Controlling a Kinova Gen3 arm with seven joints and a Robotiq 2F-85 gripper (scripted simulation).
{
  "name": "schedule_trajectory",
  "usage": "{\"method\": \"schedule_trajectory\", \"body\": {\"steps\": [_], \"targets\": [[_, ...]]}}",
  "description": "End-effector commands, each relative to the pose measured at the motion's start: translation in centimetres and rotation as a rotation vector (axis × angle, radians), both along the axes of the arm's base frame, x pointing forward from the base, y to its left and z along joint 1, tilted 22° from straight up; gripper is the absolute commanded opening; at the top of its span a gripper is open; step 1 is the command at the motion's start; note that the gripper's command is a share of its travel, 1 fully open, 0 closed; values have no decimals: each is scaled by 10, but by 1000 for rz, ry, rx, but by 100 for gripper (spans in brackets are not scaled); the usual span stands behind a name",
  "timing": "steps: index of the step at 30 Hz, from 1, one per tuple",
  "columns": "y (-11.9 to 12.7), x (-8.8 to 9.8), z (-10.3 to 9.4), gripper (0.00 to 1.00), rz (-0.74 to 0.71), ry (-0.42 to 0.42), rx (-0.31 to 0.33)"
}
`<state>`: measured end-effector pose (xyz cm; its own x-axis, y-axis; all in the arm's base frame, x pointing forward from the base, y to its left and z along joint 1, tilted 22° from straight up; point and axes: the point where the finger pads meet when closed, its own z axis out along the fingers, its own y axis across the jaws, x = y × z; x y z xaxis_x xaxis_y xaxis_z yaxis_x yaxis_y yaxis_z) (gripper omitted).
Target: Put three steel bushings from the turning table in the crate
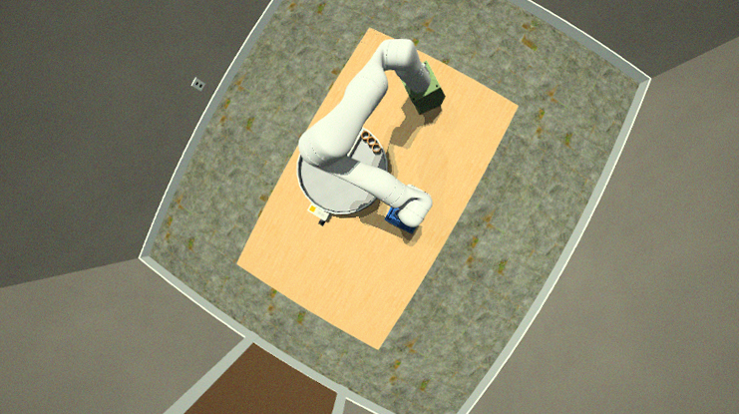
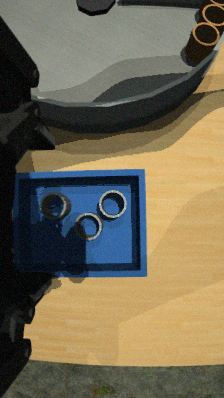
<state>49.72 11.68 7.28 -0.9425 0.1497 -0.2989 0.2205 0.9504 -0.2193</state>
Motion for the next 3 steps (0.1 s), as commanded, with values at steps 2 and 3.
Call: {"method": "schedule_trajectory", "body": {"steps": [2,3], "targets": [[1,0,1,100,1,-2,1],[1,0,1,100,1,-2,1]]}}
